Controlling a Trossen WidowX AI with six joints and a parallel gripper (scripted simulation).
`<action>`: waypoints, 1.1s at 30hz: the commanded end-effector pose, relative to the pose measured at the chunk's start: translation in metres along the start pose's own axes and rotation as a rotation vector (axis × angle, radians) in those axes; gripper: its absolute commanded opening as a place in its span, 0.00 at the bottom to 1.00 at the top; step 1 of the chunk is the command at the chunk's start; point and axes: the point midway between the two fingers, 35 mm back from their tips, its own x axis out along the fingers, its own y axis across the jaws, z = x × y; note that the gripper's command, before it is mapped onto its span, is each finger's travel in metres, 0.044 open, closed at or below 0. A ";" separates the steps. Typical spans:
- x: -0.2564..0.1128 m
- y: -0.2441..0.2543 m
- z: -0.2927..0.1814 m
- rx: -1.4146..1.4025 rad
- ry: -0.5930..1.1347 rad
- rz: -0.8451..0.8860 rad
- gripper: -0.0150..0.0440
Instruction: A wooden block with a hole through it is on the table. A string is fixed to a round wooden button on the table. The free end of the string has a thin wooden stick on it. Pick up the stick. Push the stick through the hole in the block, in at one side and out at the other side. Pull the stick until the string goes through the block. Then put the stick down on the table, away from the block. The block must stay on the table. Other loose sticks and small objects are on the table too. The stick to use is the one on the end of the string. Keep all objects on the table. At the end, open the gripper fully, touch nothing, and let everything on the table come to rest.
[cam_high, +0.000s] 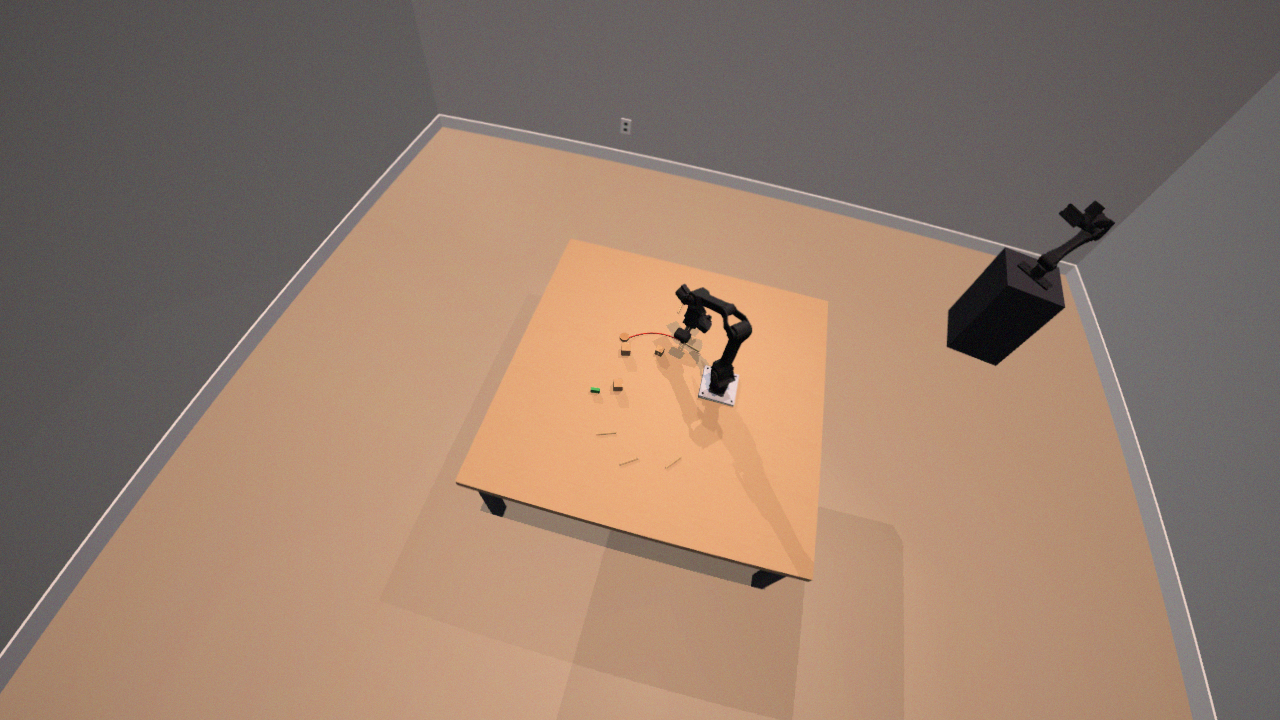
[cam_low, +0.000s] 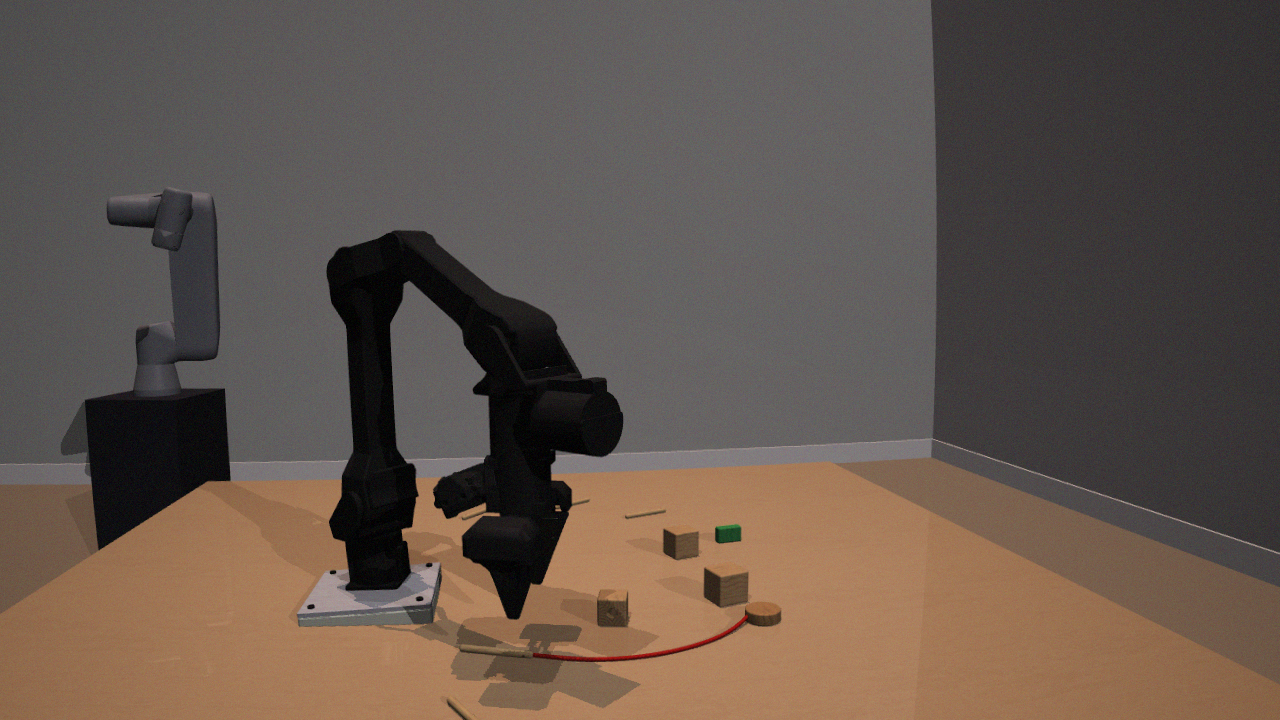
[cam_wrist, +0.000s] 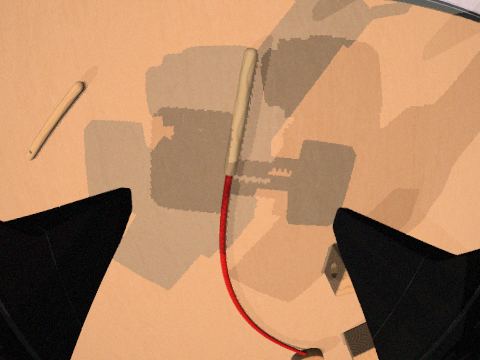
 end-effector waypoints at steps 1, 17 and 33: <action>0.001 0.001 0.003 0.052 -0.003 0.004 1.00; 0.001 0.001 0.003 0.052 -0.003 0.004 0.47; 0.008 0.001 0.002 0.052 -0.003 0.005 0.47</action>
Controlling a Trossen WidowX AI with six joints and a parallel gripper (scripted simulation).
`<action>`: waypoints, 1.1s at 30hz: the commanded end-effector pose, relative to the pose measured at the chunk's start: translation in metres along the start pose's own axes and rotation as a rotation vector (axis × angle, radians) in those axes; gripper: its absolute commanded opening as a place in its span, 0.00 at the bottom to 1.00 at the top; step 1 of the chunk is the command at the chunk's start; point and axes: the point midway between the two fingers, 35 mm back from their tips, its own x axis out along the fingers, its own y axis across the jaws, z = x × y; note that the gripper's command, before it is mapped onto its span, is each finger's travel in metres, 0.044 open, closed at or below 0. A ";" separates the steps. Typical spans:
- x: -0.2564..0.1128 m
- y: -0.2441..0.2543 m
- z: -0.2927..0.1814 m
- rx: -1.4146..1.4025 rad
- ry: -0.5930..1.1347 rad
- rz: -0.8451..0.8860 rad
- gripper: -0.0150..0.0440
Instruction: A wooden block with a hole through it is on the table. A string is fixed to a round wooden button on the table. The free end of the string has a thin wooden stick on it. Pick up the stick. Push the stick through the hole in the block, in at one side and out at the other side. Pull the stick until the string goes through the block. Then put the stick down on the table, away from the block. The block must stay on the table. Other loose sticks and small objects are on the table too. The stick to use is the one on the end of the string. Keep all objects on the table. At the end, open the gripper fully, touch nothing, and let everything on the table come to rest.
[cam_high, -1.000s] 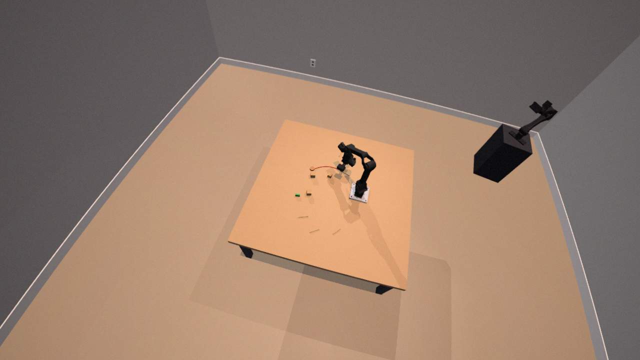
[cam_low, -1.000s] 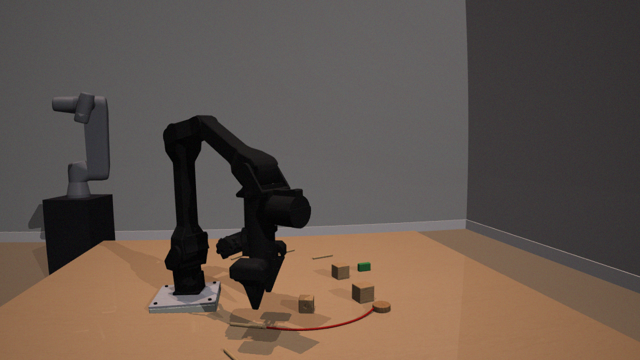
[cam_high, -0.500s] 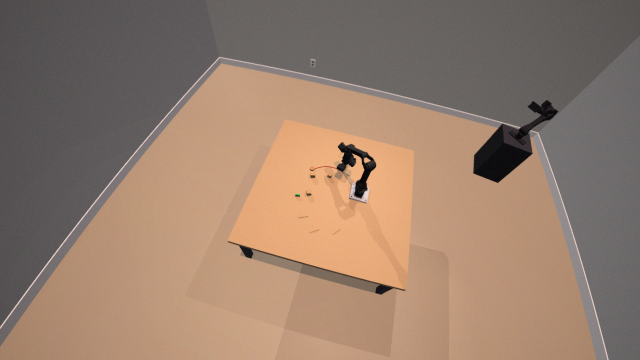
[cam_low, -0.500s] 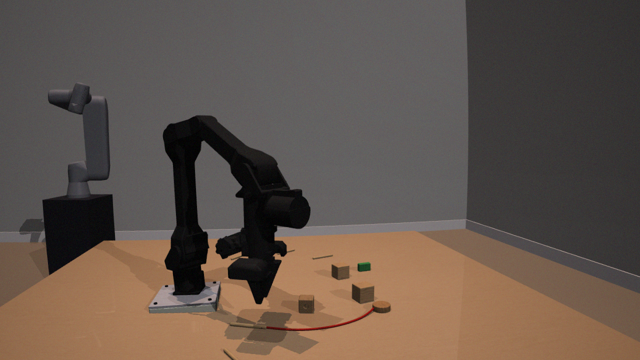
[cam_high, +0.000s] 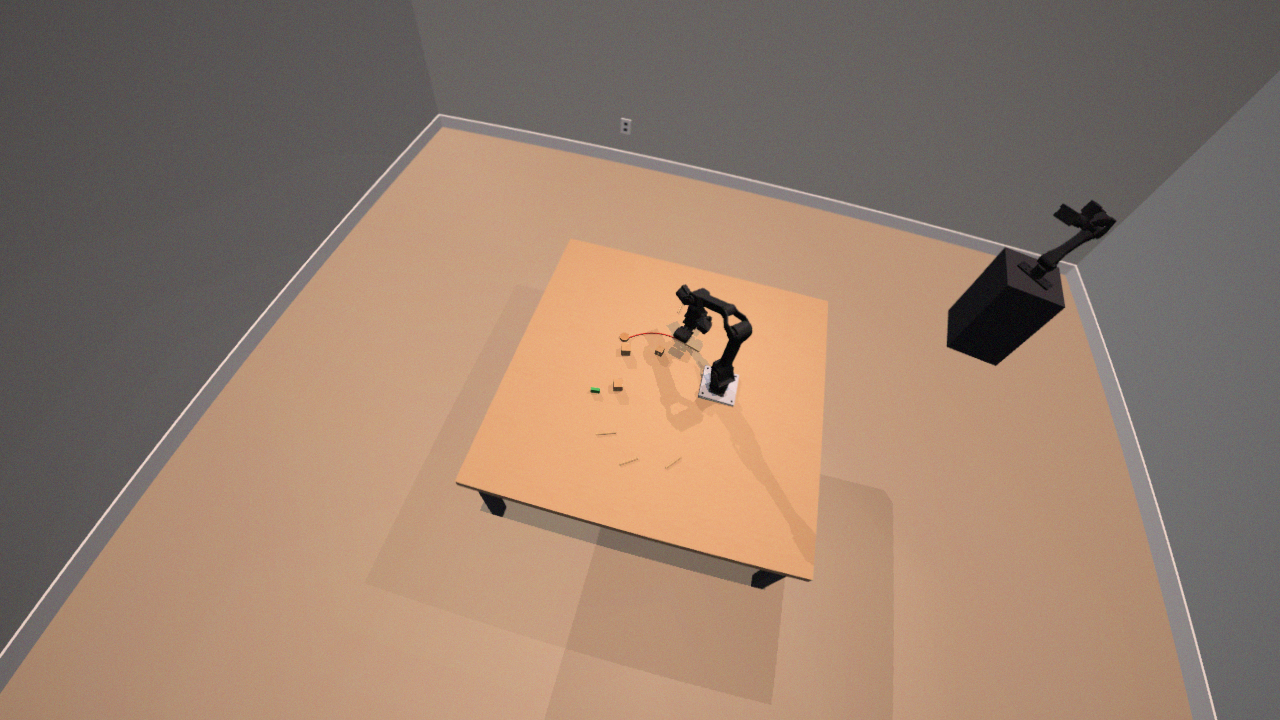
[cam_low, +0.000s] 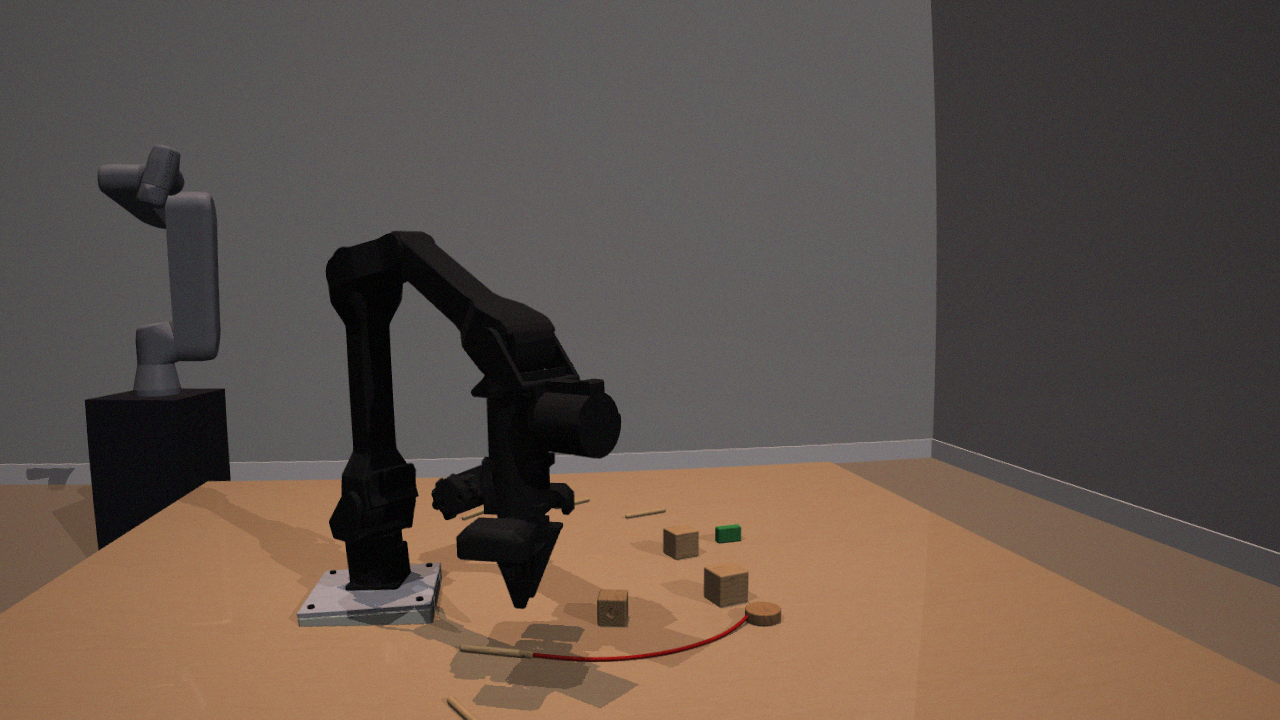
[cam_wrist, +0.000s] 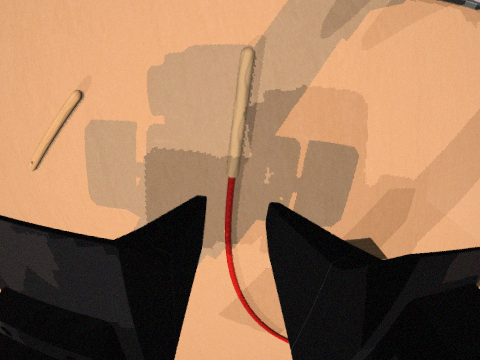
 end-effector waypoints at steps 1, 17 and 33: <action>0.008 0.000 0.001 0.003 -0.008 0.001 0.47; 0.034 0.001 0.000 0.003 -0.008 0.001 0.47; 0.059 0.000 0.002 0.003 -0.008 0.001 0.47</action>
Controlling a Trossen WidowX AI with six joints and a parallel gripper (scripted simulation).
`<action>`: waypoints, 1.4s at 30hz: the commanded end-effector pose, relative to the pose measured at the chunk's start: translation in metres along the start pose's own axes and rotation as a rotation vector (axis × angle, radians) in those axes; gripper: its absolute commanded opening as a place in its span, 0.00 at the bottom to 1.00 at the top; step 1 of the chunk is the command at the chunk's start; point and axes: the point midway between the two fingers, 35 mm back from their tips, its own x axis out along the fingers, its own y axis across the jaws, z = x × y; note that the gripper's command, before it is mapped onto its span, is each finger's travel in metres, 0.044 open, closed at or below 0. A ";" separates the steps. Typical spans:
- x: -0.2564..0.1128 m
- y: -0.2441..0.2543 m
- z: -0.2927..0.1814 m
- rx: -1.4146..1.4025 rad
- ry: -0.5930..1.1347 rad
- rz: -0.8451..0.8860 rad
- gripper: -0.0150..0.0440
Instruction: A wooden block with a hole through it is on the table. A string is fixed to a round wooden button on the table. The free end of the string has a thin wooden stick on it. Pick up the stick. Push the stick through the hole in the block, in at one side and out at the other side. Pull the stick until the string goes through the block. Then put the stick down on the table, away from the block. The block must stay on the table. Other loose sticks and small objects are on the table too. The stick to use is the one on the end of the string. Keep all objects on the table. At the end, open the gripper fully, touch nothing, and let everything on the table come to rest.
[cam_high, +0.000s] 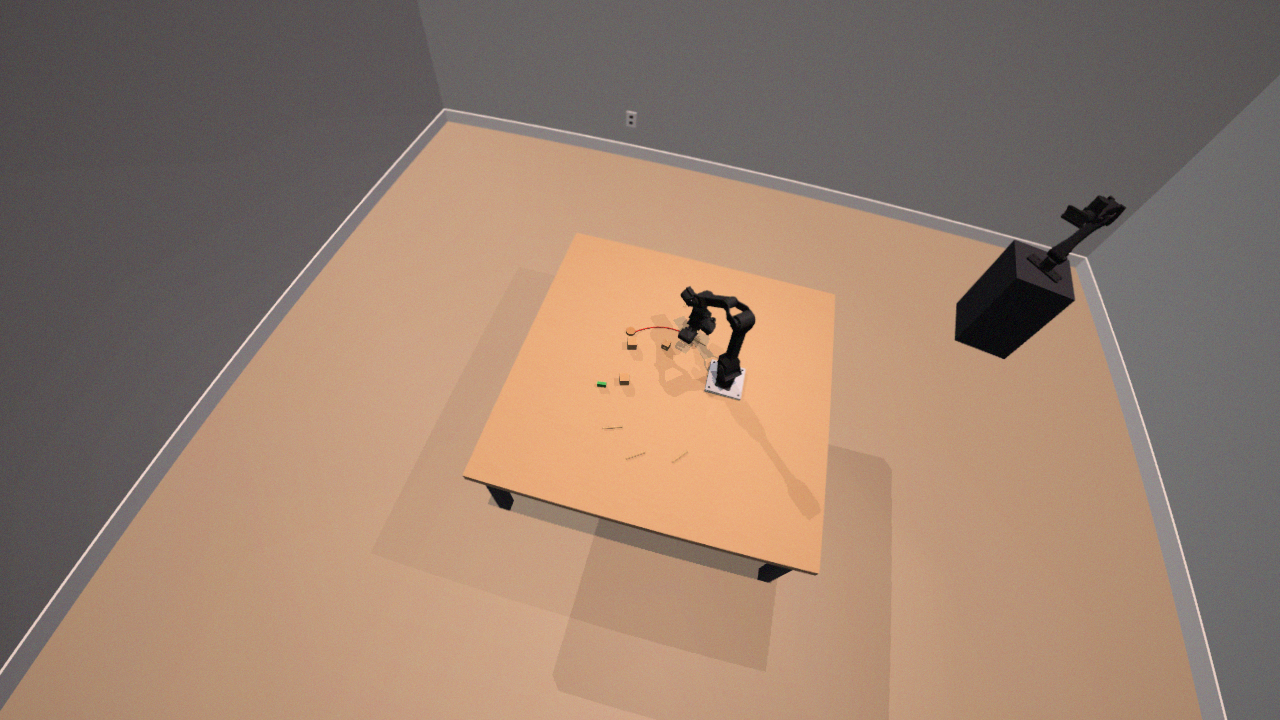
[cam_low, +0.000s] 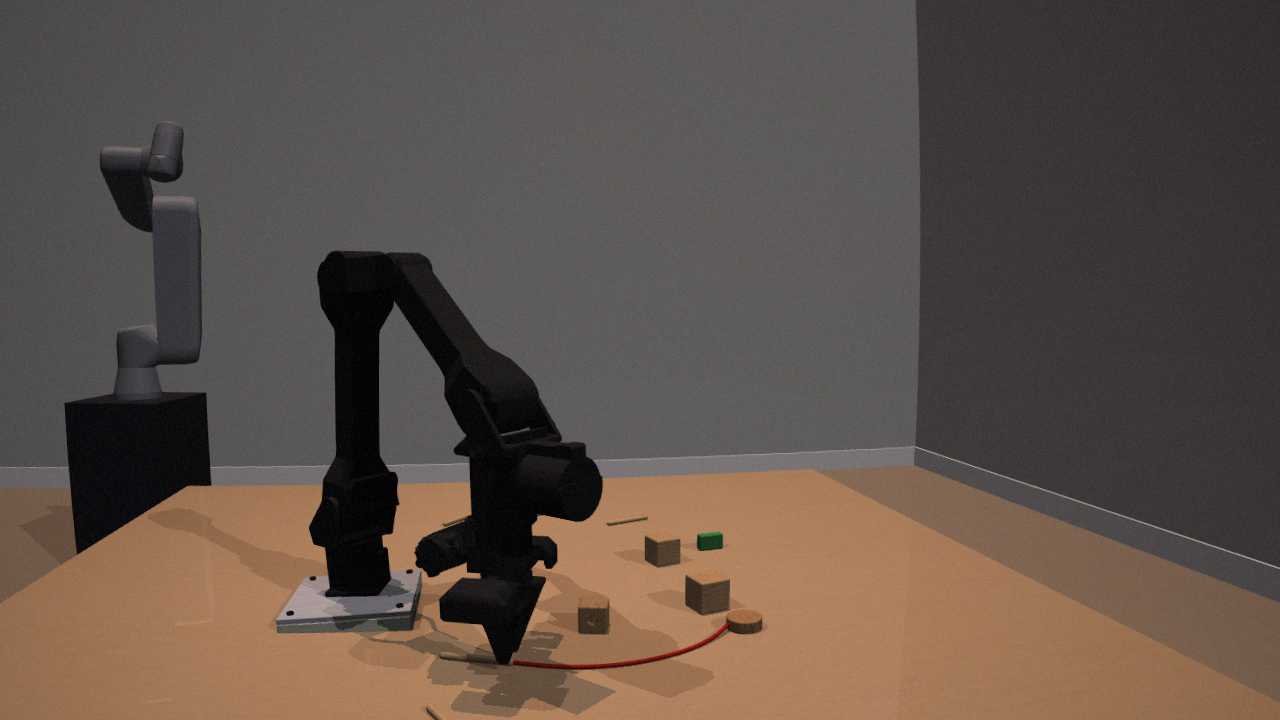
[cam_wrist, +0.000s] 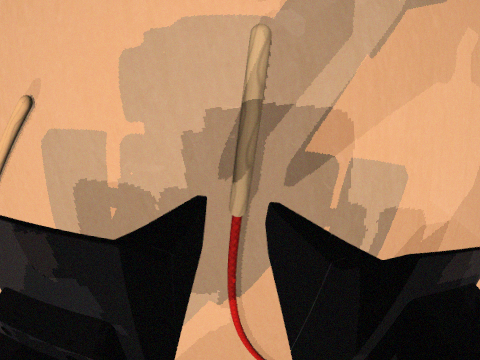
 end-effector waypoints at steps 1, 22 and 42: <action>0.009 -0.001 0.003 -0.003 -0.014 -0.002 0.47; 0.007 -0.001 0.002 0.000 -0.009 -0.005 0.25; -0.012 0.000 0.000 0.000 -0.009 -0.005 0.25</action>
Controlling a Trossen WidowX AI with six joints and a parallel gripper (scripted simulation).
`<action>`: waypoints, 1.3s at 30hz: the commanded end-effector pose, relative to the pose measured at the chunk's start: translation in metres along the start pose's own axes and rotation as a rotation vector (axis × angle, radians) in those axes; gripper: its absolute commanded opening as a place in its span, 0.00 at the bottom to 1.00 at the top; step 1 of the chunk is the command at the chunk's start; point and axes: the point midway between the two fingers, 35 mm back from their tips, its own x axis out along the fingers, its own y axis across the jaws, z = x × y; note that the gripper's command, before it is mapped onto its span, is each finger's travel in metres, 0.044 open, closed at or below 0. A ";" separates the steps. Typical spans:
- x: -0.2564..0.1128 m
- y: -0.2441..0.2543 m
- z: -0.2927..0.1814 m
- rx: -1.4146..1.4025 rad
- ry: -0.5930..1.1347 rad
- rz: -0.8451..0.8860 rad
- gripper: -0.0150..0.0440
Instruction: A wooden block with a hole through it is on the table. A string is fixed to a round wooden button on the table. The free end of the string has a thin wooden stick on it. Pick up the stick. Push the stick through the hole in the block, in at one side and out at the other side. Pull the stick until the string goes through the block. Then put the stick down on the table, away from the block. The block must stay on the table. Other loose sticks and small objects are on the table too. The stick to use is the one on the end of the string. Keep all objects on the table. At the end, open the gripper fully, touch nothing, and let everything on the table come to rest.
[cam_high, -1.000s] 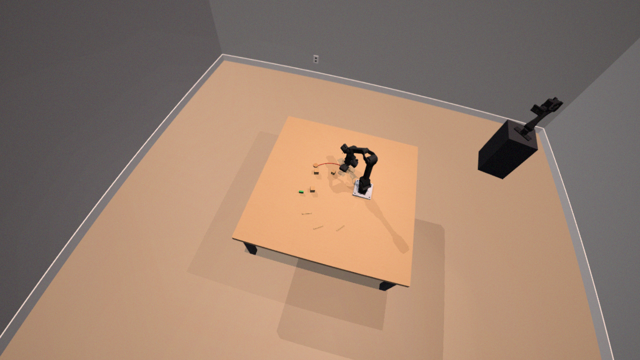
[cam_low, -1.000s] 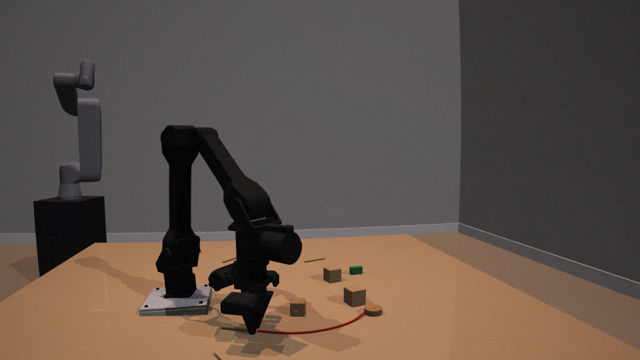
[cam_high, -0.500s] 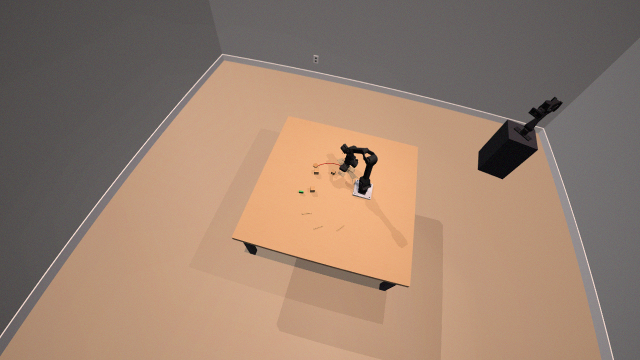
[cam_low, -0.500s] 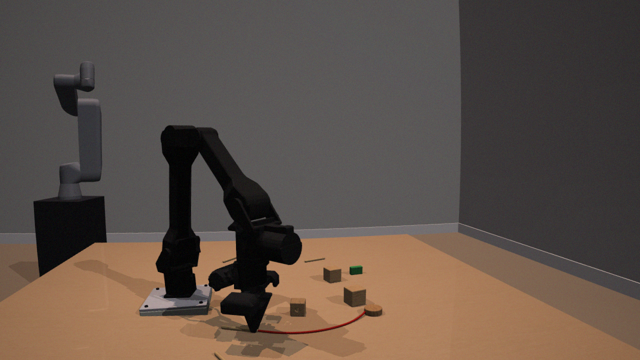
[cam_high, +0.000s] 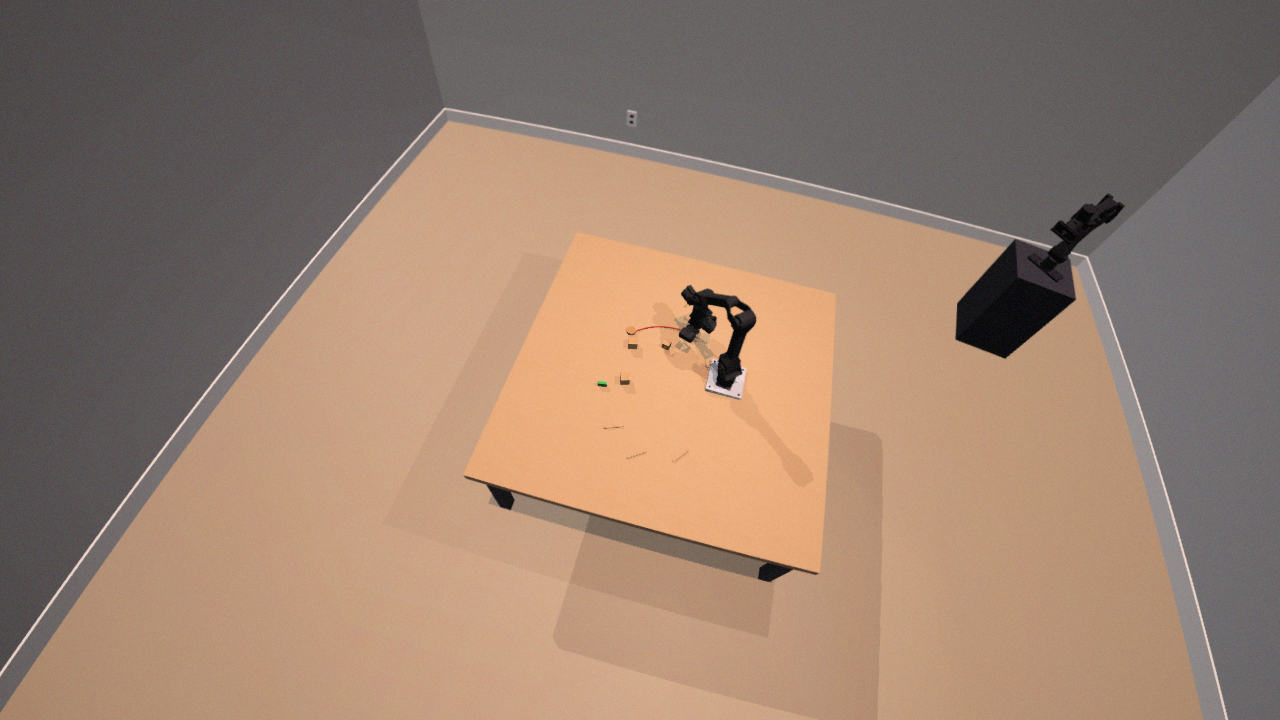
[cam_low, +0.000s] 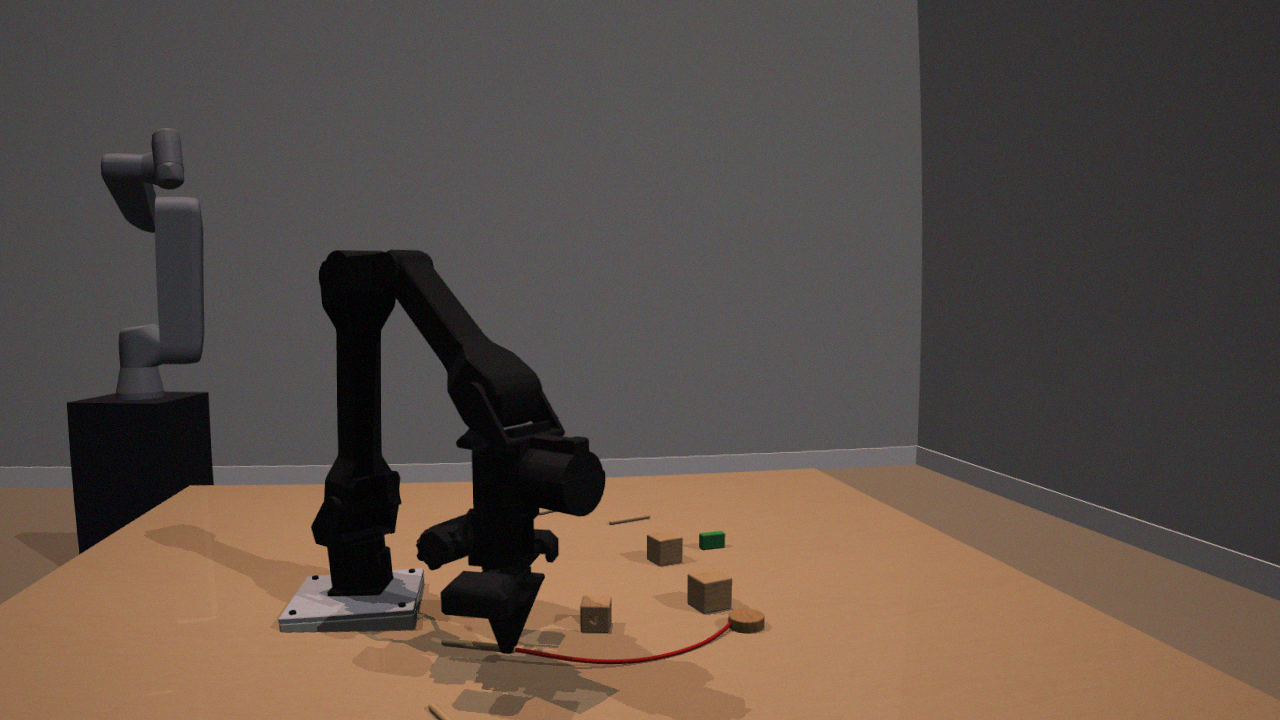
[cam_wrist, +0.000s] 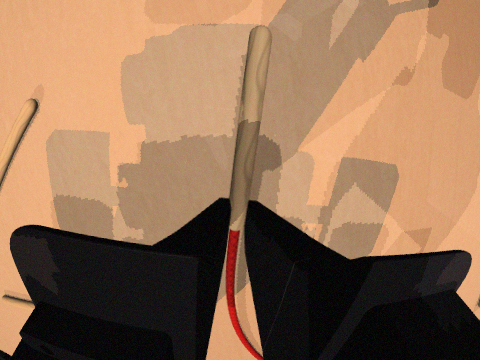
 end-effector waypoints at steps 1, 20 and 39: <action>-0.008 0.001 -0.001 0.002 0.005 0.003 0.25; -0.032 0.000 -0.001 0.002 0.005 0.003 0.25; -0.043 0.000 0.000 -0.002 0.003 0.001 0.25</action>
